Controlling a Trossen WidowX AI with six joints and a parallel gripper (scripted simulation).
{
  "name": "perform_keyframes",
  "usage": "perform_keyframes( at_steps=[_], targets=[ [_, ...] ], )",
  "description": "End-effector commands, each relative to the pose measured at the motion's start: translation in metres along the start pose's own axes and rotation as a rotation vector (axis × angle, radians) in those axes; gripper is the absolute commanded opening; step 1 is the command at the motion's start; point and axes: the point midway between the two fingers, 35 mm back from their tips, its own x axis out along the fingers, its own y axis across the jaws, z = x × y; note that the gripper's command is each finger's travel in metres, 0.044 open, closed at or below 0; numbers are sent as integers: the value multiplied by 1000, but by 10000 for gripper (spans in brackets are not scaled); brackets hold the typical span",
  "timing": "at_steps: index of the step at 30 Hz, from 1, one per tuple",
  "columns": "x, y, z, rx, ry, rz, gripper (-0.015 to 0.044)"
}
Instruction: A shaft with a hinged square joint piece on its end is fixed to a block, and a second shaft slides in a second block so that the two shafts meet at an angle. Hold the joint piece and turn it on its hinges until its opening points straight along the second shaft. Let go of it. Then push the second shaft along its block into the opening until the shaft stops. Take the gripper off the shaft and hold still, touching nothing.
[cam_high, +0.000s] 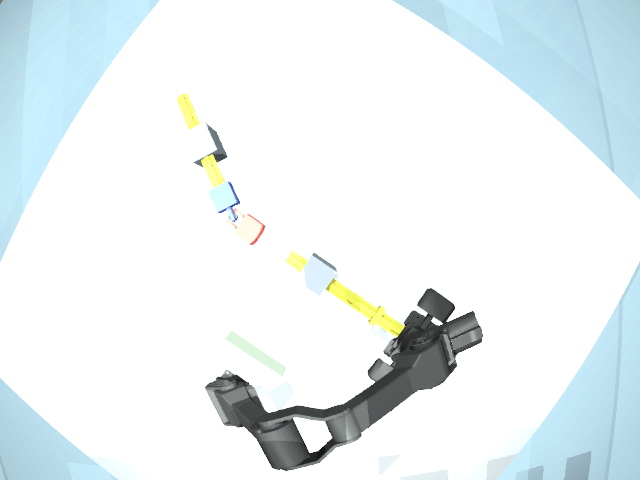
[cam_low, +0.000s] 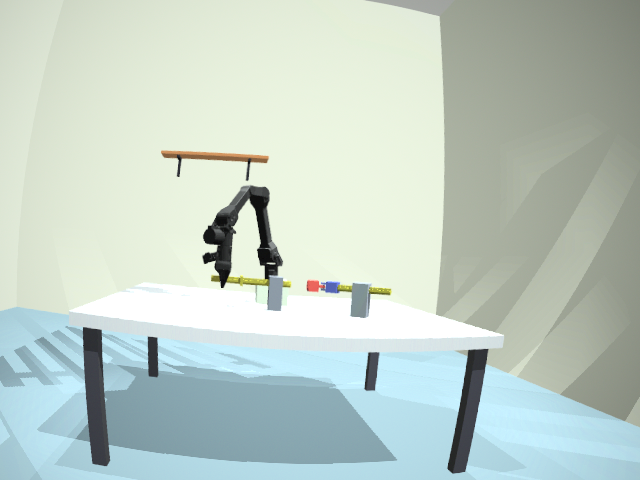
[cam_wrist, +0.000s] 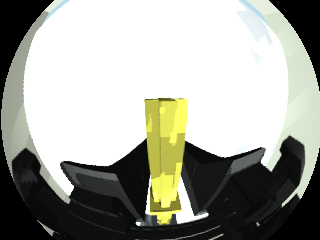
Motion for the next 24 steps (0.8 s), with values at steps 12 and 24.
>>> perform_keyframes(
  at_steps=[12, 24],
  targets=[
    [2, 0, -13, -1, 1, 11, 0],
    [2, 0, -31, -2, 3, 15, 0]
  ],
)
